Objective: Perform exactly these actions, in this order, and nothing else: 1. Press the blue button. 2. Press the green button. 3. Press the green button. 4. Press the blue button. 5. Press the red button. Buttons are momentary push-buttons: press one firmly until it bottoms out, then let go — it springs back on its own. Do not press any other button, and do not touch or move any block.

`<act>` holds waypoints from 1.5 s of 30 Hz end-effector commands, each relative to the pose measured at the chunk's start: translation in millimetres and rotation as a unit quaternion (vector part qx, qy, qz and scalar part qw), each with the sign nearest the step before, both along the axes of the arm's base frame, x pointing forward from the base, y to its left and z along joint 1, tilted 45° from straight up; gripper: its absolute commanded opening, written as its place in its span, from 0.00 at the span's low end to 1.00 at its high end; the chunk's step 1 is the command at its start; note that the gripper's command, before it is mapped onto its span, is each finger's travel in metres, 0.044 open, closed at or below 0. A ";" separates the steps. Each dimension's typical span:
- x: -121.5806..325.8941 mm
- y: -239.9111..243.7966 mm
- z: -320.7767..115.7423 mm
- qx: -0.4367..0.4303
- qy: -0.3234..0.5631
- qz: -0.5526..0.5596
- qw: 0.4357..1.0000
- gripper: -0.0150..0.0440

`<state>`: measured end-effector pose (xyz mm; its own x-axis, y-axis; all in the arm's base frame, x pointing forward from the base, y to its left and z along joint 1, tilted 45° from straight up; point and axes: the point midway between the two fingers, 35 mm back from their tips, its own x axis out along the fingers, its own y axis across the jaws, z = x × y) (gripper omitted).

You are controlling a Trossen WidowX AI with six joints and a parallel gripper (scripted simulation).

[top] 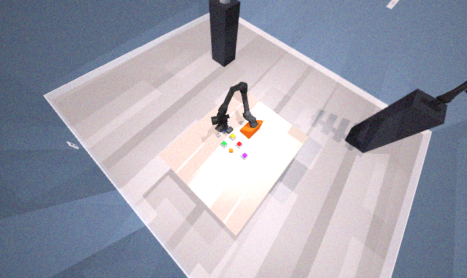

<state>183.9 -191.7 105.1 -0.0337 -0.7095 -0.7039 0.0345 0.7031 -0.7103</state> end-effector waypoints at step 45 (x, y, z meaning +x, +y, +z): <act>15.0 170.7 -123.5 0.009 0.005 0.001 1.000 0.29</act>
<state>206.5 -5.0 -4.2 -0.0260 -0.6858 -0.7273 0.0394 0.7263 -0.6863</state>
